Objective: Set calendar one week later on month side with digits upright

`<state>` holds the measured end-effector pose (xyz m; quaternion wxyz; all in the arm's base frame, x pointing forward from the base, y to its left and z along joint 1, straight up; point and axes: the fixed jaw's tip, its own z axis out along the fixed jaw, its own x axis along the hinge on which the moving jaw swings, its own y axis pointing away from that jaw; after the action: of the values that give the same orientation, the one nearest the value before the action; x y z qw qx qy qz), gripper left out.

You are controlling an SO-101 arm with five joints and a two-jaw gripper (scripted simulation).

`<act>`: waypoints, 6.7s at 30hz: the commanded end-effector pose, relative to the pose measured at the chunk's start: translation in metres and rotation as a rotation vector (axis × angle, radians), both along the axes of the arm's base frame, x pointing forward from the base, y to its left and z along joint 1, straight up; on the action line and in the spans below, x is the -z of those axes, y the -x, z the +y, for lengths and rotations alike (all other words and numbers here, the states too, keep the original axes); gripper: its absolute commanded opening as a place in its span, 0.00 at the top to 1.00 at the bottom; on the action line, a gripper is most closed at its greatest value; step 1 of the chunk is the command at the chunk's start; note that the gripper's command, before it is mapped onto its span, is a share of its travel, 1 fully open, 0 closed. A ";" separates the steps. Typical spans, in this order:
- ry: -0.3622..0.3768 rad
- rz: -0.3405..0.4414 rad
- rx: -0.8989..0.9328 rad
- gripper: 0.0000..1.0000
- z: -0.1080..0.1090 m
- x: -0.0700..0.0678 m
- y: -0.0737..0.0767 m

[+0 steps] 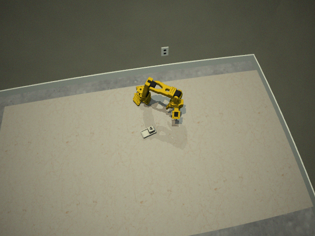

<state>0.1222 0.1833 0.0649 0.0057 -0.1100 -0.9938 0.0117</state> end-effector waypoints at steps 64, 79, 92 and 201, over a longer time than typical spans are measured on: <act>-0.467 -0.332 -0.064 0.65 0.002 -0.112 0.002; -0.417 -0.396 -0.397 0.65 0.003 -0.108 0.008; -0.344 -0.468 -0.809 0.65 0.003 -0.101 0.015; -0.036 -0.022 -1.594 0.65 -0.005 0.004 0.027</act>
<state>0.0939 0.1732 0.0560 0.0051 0.6269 -0.7791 0.0025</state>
